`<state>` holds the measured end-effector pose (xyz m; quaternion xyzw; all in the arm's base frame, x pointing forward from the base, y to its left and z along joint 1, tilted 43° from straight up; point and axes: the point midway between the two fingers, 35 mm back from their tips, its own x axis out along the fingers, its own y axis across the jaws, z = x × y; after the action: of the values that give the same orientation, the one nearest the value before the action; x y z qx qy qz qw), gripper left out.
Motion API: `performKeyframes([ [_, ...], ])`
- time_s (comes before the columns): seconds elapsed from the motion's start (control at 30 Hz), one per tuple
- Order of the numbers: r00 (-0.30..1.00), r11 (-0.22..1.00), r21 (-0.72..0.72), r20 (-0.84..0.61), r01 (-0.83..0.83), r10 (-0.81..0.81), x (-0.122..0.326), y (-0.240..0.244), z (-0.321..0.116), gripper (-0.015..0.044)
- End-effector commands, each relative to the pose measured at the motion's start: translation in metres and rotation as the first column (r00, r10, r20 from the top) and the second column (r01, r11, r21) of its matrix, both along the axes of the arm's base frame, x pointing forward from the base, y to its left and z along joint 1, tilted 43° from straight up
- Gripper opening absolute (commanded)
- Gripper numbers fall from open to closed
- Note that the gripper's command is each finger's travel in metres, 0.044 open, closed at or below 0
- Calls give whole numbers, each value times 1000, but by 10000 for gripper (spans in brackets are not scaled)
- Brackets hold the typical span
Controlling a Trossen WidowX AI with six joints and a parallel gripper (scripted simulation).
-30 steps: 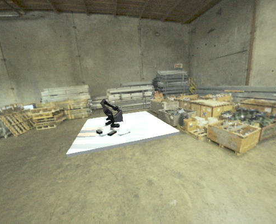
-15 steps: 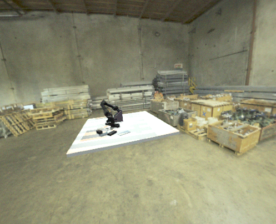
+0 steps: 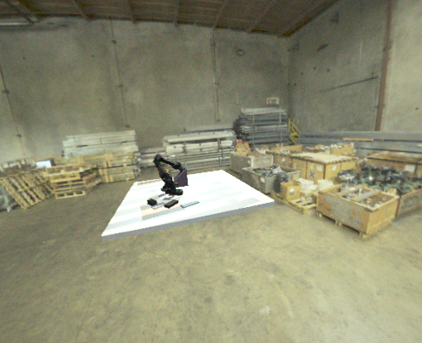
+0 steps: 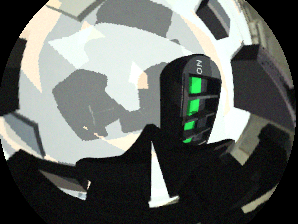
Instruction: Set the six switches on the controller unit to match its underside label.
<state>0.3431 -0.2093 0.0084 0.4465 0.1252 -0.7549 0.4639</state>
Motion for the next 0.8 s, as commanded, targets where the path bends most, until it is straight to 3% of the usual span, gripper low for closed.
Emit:
performKeyframes([
  [0.0,1000,1000,3,-3,-4,4,-1,0,-1,0],
  [0.77,1000,1000,3,-4,-4,4,-17,8,-9,0],
])
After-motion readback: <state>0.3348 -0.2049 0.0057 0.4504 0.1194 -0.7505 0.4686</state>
